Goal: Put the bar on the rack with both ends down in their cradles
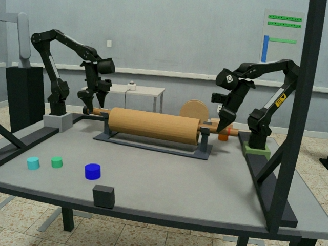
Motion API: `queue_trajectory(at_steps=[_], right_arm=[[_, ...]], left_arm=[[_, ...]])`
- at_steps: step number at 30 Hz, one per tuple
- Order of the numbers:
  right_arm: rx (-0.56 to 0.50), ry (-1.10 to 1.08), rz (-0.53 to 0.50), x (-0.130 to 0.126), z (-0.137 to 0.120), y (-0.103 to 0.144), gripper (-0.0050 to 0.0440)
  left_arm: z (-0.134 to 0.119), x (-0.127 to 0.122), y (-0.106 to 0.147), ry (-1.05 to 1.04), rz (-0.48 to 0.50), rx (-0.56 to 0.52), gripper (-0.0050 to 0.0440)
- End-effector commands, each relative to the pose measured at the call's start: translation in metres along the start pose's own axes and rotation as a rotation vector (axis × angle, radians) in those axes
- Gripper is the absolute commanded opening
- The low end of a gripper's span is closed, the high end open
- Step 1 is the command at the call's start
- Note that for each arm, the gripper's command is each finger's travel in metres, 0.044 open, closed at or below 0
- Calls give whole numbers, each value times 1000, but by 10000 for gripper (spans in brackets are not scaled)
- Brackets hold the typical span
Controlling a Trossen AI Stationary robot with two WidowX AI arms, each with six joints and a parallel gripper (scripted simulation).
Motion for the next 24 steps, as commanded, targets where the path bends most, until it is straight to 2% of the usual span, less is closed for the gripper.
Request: queue_trajectory(at_steps=[1, 8, 19, 24], right_arm=[[-12, 3, 5, 1, 3, 4, 440], [-12, 3, 5, 1, 3, 4, 440], [-12, 3, 5, 1, 3, 4, 440], [-12, 3, 5, 1, 3, 4, 440]], left_arm=[[6, 0, 20, -2, 0, -40, 440], [5, 0, 29, -2, -1, -39, 440], [4, 0, 59, -1, -1, -38, 440], [4, 0, 56, -1, -1, -24, 440]])
Point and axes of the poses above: on each arm, the point midway between the two fingers, 35 mm back from their tips, its own y axis back along the fingers, its own x axis across the jaws, z = x × y, the point moved 5 cm from there along y, back along the fingers, and after that the axes turned 9 degrees about y, right-handed, at the moved point
